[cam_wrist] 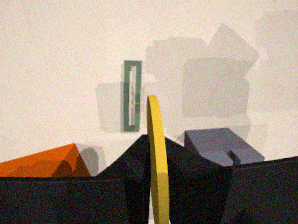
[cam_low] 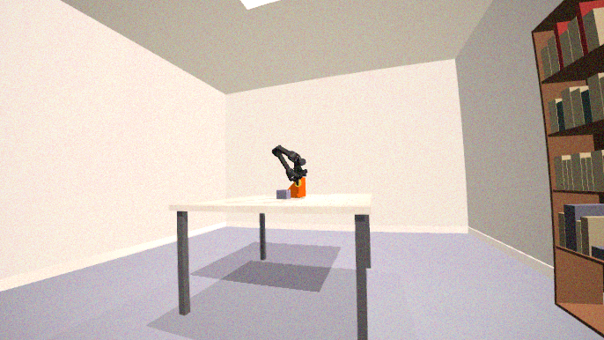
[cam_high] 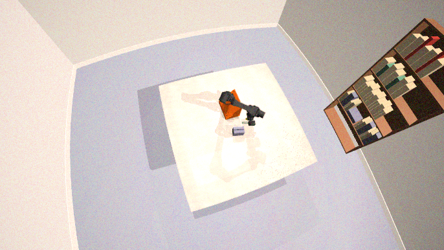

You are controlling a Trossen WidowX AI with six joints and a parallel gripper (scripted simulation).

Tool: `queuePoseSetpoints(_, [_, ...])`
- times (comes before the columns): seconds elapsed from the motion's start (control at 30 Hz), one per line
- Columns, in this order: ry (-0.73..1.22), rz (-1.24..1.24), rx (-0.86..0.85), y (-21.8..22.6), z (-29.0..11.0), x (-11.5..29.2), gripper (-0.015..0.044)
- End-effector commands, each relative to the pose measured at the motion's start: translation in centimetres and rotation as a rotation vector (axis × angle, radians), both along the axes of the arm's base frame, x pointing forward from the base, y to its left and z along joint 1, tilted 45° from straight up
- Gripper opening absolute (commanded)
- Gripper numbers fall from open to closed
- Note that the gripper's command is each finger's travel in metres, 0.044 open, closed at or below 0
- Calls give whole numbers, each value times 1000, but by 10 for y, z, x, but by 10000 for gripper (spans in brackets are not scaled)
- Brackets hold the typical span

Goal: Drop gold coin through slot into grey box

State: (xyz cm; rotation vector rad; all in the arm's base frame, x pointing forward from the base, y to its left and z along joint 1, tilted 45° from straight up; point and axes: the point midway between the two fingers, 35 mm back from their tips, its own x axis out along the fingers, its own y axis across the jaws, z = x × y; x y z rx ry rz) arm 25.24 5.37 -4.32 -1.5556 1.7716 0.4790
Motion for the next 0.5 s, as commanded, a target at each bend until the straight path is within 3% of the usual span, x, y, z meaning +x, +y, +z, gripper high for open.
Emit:
queuePoseSetpoints(0.0, [-4, 3, 3, -5, 7, 7, 0])
queuePoseSetpoints(0.47, [-5, 5, 6, -24, 27, 25, 0])
